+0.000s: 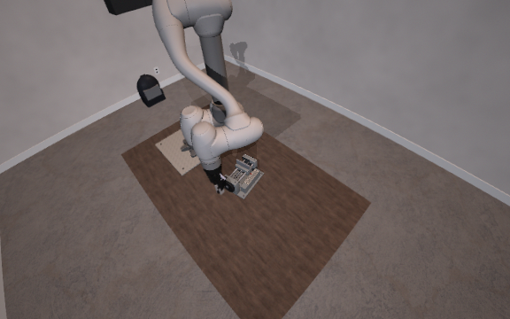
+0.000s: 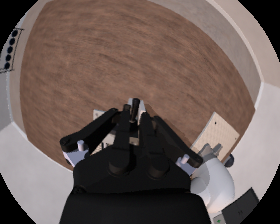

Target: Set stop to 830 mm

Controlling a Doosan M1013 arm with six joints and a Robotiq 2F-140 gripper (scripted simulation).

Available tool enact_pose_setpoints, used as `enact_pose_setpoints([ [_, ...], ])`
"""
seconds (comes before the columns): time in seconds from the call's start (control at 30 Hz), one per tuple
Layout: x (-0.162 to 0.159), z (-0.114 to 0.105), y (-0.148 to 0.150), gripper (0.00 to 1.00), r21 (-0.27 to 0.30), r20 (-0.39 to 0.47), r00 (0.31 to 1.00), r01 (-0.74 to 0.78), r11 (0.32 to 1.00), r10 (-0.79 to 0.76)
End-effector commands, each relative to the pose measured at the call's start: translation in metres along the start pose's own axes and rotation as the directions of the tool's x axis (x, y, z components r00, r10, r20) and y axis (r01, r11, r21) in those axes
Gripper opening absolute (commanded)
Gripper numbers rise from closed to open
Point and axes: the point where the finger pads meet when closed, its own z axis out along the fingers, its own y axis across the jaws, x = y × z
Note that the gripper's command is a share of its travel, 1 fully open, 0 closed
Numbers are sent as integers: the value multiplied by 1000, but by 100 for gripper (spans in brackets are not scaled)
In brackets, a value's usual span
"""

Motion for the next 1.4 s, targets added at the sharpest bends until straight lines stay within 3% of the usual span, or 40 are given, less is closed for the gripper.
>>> enact_pose_setpoints([
  [0.0,0,3,-2,4,1,0,1000,-1,1000,1],
  [0.7,0,15,-32,4,1,0,1000,-1,1000,1],
  [1.37,0,-21,-53,4,1,0,1000,-1,1000,1],
])
